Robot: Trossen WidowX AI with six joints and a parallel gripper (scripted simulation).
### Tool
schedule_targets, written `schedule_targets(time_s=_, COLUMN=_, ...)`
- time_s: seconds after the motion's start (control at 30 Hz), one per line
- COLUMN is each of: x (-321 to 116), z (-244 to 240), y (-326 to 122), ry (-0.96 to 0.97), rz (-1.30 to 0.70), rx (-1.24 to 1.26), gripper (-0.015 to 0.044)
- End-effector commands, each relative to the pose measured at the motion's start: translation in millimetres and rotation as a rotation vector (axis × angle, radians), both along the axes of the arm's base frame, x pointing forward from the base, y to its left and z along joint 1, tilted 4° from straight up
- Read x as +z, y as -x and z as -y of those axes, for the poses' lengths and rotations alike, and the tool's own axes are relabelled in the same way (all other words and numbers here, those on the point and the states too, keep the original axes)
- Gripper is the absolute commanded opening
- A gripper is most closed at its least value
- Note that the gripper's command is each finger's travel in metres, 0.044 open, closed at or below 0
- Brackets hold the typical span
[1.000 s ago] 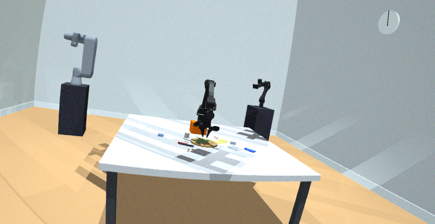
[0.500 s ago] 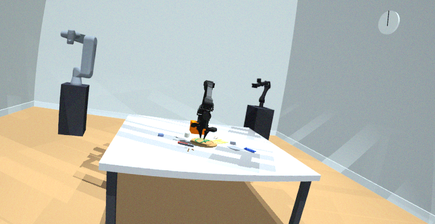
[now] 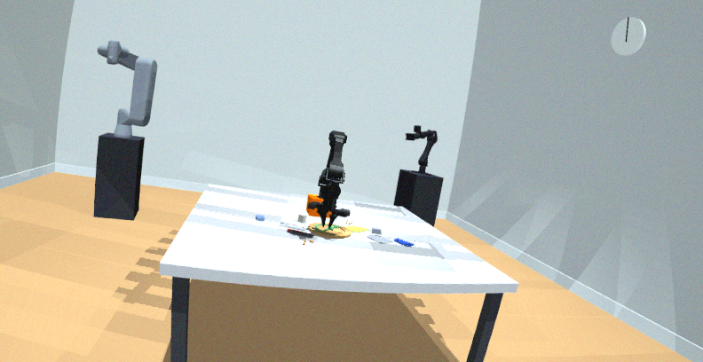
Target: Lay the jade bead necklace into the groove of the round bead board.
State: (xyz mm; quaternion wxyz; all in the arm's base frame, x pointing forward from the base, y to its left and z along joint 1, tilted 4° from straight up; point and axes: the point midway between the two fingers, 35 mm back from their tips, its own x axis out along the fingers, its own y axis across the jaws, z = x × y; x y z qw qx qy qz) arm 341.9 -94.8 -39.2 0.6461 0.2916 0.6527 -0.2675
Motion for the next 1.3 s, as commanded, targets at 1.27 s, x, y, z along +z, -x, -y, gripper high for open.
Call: schedule_targets(time_s=1.27, x=-13.3, z=-1.4, y=4.4, ry=-0.005, rz=-0.017, rx=-0.002, gripper=0.0000)
